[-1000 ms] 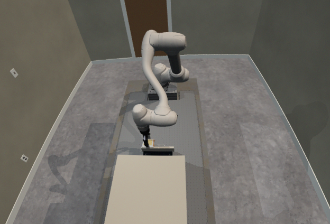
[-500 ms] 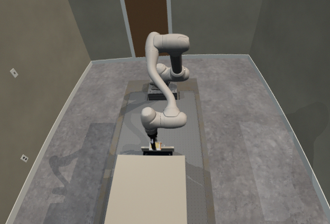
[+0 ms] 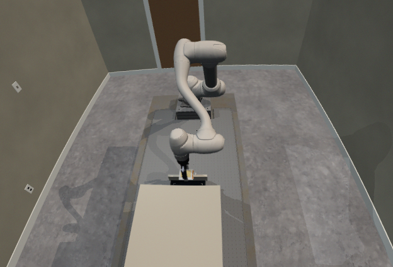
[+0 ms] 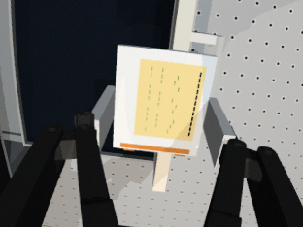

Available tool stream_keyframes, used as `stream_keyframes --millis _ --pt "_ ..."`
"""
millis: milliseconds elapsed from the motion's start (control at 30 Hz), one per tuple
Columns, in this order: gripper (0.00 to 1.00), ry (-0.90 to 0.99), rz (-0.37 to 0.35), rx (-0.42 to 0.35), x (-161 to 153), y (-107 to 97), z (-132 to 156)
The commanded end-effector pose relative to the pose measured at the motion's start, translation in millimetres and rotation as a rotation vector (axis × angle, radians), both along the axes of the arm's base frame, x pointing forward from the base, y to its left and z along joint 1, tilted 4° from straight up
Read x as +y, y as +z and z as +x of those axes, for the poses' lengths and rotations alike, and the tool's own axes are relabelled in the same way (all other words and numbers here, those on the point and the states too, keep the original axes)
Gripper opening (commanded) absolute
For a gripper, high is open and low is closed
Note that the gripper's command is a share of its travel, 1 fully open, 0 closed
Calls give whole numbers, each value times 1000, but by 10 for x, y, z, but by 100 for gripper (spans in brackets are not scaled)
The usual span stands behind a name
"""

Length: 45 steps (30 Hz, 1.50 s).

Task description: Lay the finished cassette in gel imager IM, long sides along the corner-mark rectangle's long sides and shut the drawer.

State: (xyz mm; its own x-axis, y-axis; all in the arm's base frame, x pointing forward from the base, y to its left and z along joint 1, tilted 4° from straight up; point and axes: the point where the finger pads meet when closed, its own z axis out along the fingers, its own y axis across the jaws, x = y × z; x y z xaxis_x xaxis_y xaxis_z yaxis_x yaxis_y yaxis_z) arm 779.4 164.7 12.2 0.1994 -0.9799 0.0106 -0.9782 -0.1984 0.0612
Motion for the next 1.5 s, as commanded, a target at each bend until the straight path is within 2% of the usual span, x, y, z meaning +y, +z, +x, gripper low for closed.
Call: stream_keyframes --millis 0,1467 --pt "10 0 0 0 3 -5 11" --pt "10 0 0 0 90 -287 456"
